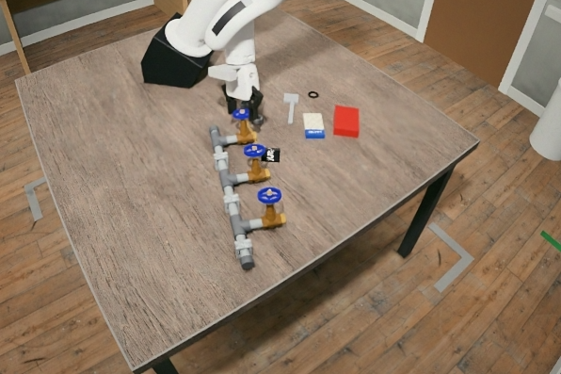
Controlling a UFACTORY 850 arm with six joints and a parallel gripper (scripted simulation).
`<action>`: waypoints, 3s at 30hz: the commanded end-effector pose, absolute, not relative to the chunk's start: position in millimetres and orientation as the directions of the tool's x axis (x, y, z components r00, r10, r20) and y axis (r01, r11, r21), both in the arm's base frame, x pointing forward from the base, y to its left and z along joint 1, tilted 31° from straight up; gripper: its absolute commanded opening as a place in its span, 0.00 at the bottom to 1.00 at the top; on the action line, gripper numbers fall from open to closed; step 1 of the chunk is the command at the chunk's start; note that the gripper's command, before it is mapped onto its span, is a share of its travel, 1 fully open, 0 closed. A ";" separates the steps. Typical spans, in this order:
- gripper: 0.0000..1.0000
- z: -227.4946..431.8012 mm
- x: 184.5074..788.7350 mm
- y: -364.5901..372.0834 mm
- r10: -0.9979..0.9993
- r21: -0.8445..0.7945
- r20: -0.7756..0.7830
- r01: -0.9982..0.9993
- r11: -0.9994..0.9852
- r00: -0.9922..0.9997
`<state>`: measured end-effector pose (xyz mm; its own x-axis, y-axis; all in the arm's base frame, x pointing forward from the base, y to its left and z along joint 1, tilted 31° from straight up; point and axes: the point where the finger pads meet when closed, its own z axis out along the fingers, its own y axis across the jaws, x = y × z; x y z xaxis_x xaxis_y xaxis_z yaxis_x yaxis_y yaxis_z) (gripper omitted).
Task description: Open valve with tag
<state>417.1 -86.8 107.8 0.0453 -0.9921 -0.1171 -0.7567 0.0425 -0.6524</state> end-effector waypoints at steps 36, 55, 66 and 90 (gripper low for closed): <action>0.00 108.2 417.5 -87.0 -0.985 -0.640 -0.168 -0.764 0.076 0.043; 0.00 108.2 417.5 -87.0 -0.922 -0.650 0.124 -0.671 -0.355 0.368; 0.00 108.2 417.5 -87.0 -0.615 -0.499 0.430 -0.394 -0.772 0.661; 0.00 108.2 417.5 -87.0 0.355 0.098 0.633 0.383 -0.918 0.688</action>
<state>417.2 -86.9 108.0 0.7714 0.1287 0.6233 0.2231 -0.9719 -0.0755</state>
